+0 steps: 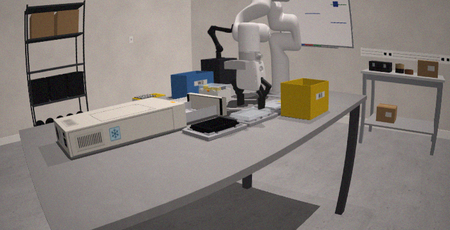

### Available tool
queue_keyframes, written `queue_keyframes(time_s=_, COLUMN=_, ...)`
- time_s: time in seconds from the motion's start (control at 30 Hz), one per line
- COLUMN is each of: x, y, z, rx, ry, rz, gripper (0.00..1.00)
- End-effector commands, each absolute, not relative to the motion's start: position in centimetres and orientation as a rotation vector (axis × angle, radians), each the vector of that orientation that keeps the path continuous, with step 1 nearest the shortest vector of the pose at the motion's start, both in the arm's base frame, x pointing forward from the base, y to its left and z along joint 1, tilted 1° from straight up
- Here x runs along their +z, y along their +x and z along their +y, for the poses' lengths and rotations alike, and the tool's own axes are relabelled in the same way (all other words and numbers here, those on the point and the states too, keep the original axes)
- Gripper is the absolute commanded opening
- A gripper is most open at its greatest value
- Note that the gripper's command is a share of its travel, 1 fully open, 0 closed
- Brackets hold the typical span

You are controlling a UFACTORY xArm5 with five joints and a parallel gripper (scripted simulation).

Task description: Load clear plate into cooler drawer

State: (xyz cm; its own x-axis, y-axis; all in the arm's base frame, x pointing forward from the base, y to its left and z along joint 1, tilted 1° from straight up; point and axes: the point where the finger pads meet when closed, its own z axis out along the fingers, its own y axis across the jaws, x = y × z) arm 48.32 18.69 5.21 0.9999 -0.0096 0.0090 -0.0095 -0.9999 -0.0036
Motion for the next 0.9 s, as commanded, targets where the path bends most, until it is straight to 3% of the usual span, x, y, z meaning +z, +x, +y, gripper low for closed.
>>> queue_keyframes(time_s=0.0, x=5.4, y=48.5, z=18.7, rx=-0.013, ry=-3.123, rz=0.015, gripper=1.0)
queue_keyframes(time_s=0.87, x=3.9, y=48.5, z=18.8, rx=-0.013, ry=-3.123, rz=0.015, gripper=1.0)
